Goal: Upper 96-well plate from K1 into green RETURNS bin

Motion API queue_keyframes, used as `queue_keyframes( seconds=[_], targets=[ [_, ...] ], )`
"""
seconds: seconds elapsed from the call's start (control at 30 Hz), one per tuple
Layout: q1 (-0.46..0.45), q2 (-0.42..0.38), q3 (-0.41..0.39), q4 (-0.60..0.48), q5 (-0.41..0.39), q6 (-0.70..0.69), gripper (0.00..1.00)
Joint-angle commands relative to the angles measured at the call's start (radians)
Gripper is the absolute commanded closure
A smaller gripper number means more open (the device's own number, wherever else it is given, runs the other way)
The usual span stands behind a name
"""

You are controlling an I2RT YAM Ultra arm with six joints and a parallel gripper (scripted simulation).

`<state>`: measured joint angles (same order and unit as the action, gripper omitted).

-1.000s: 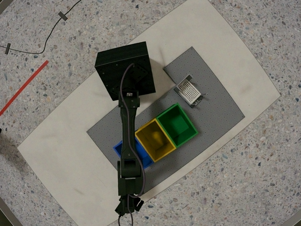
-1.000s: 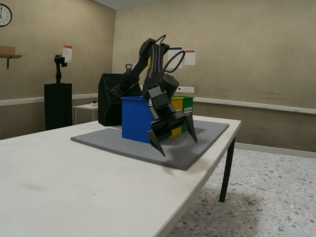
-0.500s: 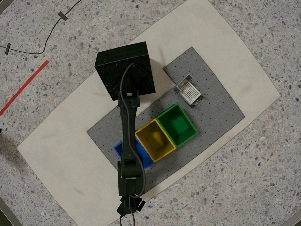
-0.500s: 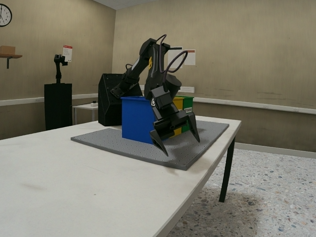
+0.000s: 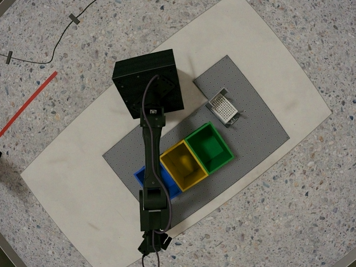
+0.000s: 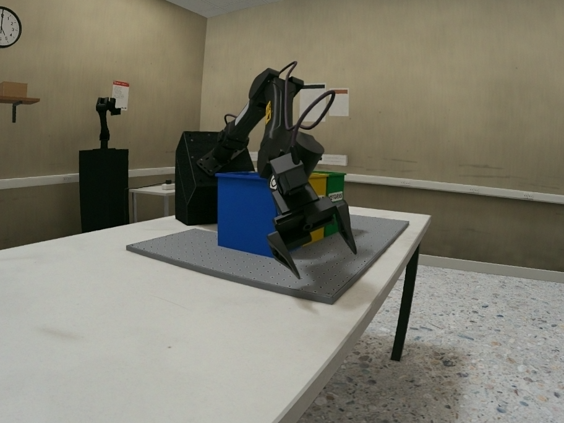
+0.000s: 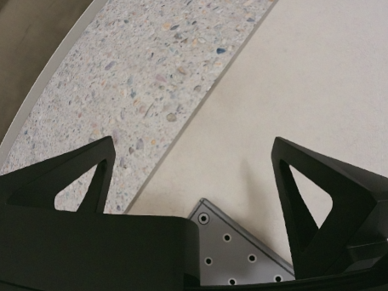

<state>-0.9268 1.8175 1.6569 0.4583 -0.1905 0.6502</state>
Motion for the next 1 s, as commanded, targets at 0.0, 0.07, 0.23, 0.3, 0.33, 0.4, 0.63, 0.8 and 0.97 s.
queue_keyframes(
  seconds=[0.0,0.07,0.23,0.3,0.33,0.4,0.63,0.8,0.97],
  targets=[
    [-0.019,-0.055,0.04,0.009,0.018,-0.012,0.0],
    [-0.019,-0.055,0.04,0.009,0.018,-0.012,0.0],
    [-0.019,-0.055,0.04,0.009,0.018,-0.012,0.0],
    [-0.019,-0.055,0.04,0.009,0.018,-0.012,0.0],
    [-0.019,-0.055,0.04,0.009,0.018,-0.012,0.0],
    [-0.019,-0.055,0.04,0.009,0.018,-0.012,0.0],
    [-0.014,-0.055,0.067,-0.066,-0.041,0.022,0.0],
    [0.062,-0.051,0.028,-0.054,0.026,-0.007,0.0],
    [0.102,-0.055,0.06,-0.109,0.016,0.001,0.0]
  ],
)
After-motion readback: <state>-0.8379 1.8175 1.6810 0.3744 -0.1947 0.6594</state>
